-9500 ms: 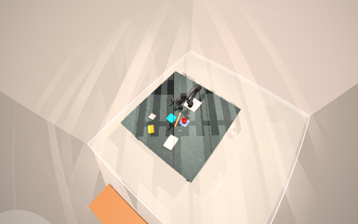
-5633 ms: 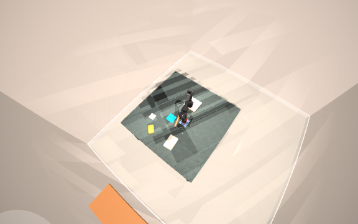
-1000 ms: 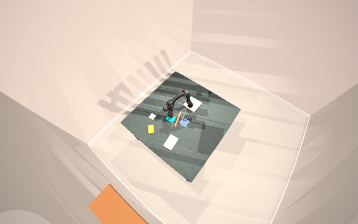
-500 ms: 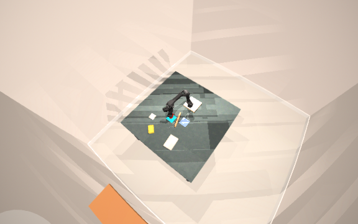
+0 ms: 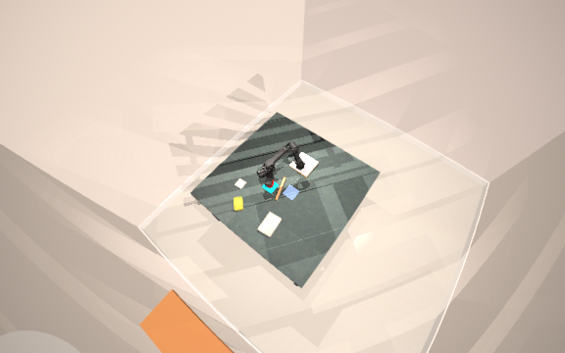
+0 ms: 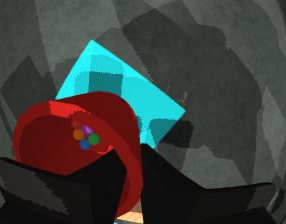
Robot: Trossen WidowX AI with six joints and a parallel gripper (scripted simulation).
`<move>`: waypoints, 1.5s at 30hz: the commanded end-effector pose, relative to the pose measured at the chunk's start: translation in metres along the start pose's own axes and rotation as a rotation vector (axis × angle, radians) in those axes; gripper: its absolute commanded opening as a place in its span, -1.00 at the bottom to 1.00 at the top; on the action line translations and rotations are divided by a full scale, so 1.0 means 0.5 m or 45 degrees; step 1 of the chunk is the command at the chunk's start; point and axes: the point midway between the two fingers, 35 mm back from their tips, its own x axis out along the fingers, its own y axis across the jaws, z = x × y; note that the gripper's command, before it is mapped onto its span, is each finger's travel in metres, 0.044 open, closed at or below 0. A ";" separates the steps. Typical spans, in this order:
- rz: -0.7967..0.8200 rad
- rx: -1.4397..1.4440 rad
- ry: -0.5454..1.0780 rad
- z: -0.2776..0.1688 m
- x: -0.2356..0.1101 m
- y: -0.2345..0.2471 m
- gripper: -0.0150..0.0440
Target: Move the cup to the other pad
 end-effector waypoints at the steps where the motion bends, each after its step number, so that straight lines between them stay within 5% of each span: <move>1: -0.011 -0.008 0.014 -0.005 0.019 -0.004 -0.49; 21: -0.005 0.000 0.006 -0.002 0.015 -0.002 -0.49; 26: -0.005 0.000 0.006 -0.002 0.015 -0.002 -0.06; 45: -0.006 -0.002 0.008 0.000 -0.012 -0.001 -0.06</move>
